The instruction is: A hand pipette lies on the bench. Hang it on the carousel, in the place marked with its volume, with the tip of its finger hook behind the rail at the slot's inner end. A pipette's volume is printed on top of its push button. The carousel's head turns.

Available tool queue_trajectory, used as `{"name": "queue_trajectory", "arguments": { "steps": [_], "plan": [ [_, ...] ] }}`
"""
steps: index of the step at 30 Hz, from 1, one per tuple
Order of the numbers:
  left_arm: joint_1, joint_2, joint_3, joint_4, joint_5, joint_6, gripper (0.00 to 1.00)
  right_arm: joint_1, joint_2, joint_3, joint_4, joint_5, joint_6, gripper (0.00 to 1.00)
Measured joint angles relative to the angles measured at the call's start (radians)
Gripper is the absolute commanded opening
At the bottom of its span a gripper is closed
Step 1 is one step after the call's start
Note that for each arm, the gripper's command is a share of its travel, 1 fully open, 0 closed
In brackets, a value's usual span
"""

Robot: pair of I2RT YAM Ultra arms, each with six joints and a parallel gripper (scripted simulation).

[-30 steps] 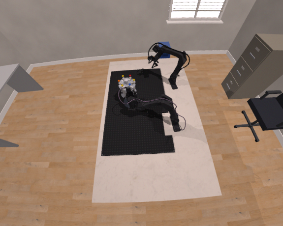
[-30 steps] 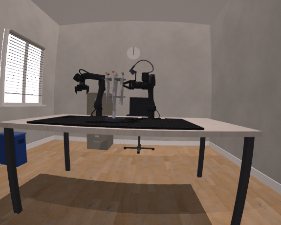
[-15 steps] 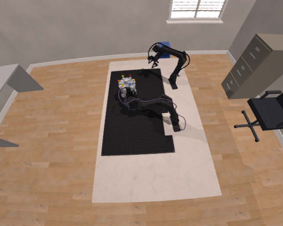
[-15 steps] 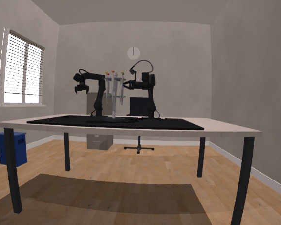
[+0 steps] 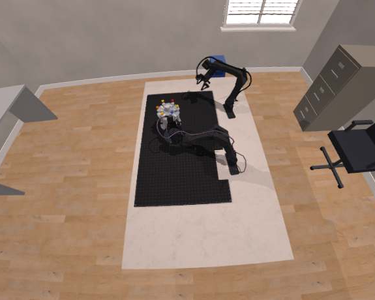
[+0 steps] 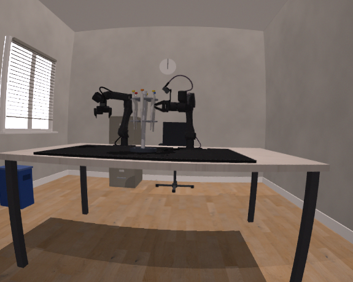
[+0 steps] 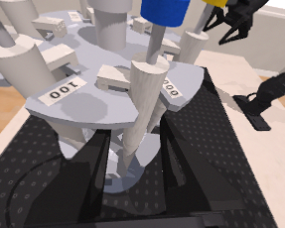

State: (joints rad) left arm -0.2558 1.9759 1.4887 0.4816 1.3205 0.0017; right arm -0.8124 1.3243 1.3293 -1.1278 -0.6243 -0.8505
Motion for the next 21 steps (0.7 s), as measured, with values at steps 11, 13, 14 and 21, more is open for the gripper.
{"name": "queue_trajectory", "arguments": {
  "steps": [11,13,14,21],
  "plan": [
    [0.0,0.0,0.0,0.0,0.0,0.0,0.5,0.0,0.0,0.0,0.0,0.0,0.0,1.0],
    [0.0,0.0,0.0,0.0,0.0,0.0,0.5,0.0,0.0,0.0,0.0,0.0,0.0,1.0],
    [0.0,0.0,0.0,0.0,0.0,0.0,0.5,0.0,0.0,0.0,0.0,0.0,0.0,1.0],
    [-0.013,-0.063,-0.106,0.007,-0.084,0.0,0.5,0.0,0.0,0.0,0.0,0.0,0.0,1.0]
  ]
}}
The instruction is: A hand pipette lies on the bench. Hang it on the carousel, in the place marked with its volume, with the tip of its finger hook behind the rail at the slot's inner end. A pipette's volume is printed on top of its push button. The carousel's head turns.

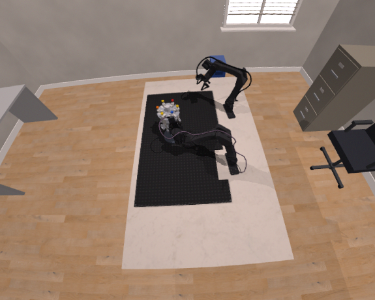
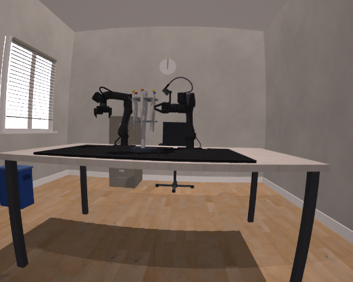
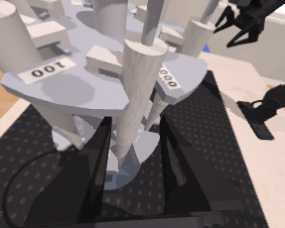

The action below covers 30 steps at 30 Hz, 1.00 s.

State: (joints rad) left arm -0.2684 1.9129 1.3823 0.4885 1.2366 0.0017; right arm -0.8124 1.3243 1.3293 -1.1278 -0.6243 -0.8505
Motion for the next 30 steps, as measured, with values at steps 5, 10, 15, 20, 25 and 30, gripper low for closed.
{"name": "queue_trajectory", "arguments": {
  "steps": [5,10,15,20,25,30],
  "plan": [
    [-0.019,-0.046,-0.047,0.018,-0.075,-0.001,0.5,0.0,0.0,0.0,0.0,0.0,0.0,1.0],
    [-0.018,-0.053,-0.047,0.037,-0.106,-0.001,0.5,0.0,0.0,0.0,0.0,0.0,0.0,1.0],
    [-0.029,-0.084,-0.113,0.041,-0.184,-0.001,0.5,0.0,0.0,0.0,0.0,0.0,0.0,1.0],
    [-0.063,-0.14,-0.173,0.048,-0.286,-0.002,0.5,0.0,0.0,0.0,0.0,0.0,0.0,1.0],
    [-0.064,-0.149,-0.174,0.066,-0.328,-0.002,0.5,0.0,0.0,0.0,0.0,0.0,0.0,1.0],
    [-0.073,-0.166,-0.204,0.068,-0.389,-0.002,0.5,0.0,0.0,0.0,0.0,0.0,0.0,1.0]
  ]
}}
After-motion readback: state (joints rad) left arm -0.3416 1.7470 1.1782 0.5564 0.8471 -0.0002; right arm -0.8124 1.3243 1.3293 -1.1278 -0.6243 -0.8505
